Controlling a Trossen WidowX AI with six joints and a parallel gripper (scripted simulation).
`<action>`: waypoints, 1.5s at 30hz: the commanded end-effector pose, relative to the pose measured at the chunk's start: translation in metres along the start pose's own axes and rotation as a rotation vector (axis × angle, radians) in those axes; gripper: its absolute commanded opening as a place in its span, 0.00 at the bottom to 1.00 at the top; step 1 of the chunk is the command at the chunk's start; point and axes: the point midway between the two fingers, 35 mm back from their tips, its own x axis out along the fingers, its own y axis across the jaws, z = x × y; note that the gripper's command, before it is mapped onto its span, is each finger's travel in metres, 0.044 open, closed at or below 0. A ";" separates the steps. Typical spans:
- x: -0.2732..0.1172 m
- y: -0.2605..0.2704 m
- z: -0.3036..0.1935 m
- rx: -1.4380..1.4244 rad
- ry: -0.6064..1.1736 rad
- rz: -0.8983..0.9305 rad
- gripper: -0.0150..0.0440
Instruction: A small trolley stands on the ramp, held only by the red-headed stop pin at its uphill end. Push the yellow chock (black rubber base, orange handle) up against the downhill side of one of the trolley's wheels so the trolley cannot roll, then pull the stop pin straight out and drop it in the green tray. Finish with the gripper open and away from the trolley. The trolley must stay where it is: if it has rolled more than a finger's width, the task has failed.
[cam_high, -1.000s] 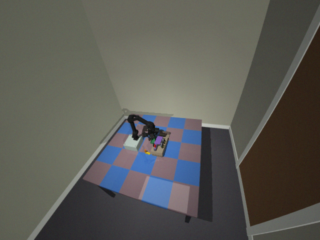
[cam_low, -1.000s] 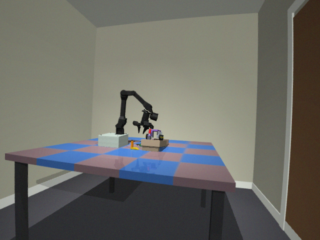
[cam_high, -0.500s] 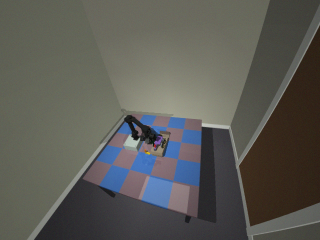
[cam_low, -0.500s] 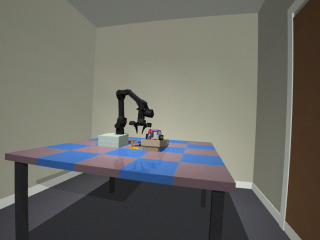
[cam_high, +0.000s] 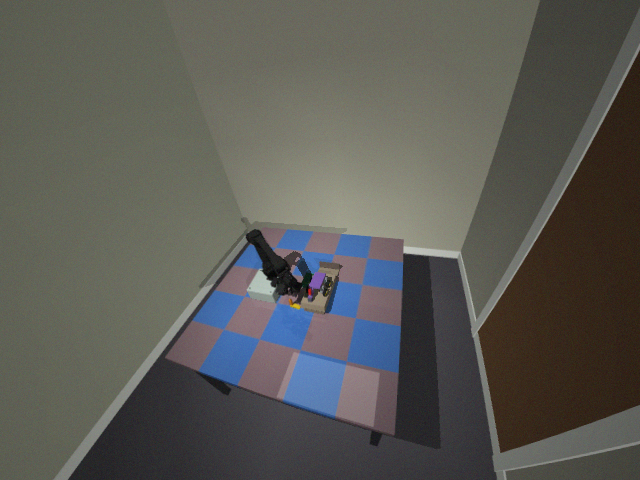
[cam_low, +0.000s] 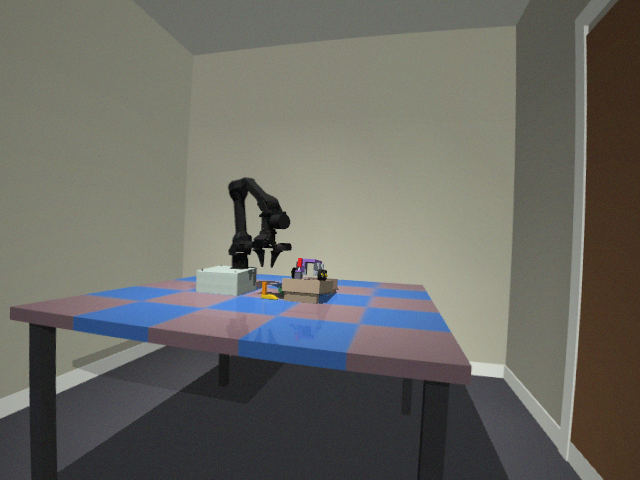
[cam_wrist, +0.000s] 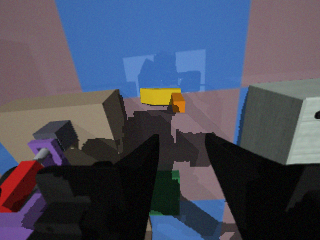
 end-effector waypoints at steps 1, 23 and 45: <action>-0.002 -0.004 0.008 0.025 -0.020 0.009 0.58; 0.046 -0.003 0.009 0.025 -0.020 0.009 0.58; 0.074 -0.003 0.010 0.025 -0.020 0.009 0.58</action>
